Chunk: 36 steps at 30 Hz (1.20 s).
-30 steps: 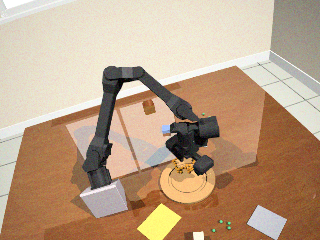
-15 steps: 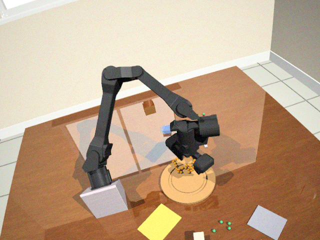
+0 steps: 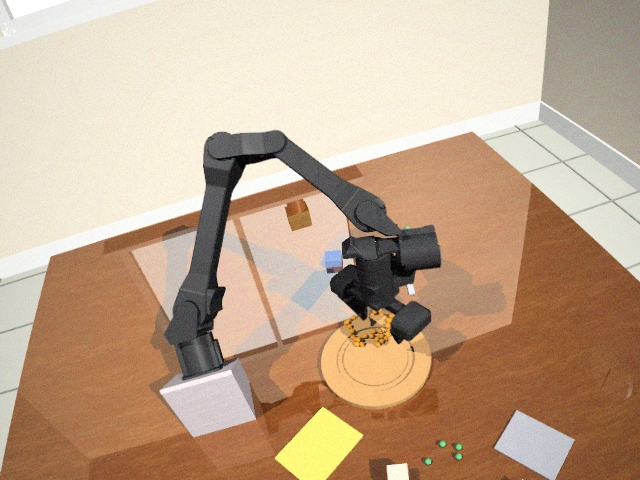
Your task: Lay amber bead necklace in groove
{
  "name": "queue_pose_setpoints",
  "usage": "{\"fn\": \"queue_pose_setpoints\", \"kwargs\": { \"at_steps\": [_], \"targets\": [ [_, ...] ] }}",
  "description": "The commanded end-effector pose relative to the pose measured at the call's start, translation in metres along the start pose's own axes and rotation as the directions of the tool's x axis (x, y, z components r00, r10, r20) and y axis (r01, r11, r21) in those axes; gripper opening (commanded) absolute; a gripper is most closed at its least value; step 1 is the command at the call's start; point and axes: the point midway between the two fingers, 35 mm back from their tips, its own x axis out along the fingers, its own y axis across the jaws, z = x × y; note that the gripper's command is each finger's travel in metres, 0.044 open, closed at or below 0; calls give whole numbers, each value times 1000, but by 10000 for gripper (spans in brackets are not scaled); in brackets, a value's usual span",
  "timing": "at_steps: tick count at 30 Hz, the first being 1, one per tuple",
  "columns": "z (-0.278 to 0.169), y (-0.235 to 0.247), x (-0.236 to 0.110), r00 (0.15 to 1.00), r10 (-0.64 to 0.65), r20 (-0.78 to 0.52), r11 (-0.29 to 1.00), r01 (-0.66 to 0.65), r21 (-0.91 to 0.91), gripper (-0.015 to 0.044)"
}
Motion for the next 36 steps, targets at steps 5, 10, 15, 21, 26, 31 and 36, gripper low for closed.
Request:
{"fn": "queue_pose_setpoints", "kwargs": {
  "at_steps": [5, 10, 15, 21, 26, 31, 36],
  "targets": [
    [46, 24, -10, 1000, -3, 1, 912, 3, -409, 177],
    [50, 26, -11, 1000, -2, 2, 896, 3, -443, 120],
    [50, 26, -4, 1000, -2, 2, 896, 3, -443, 120],
    [51, 25, -4, 1000, -11, 5, 897, 12, -443, 120],
    [51, 25, 2, 1000, -9, 5, 897, 10, -443, 120],
    [51, 25, 11, 1000, -7, 4, 897, 8, -443, 120],
    [51, 26, 19, 1000, -4, 3, 896, 5, -443, 120]
  ]
}}
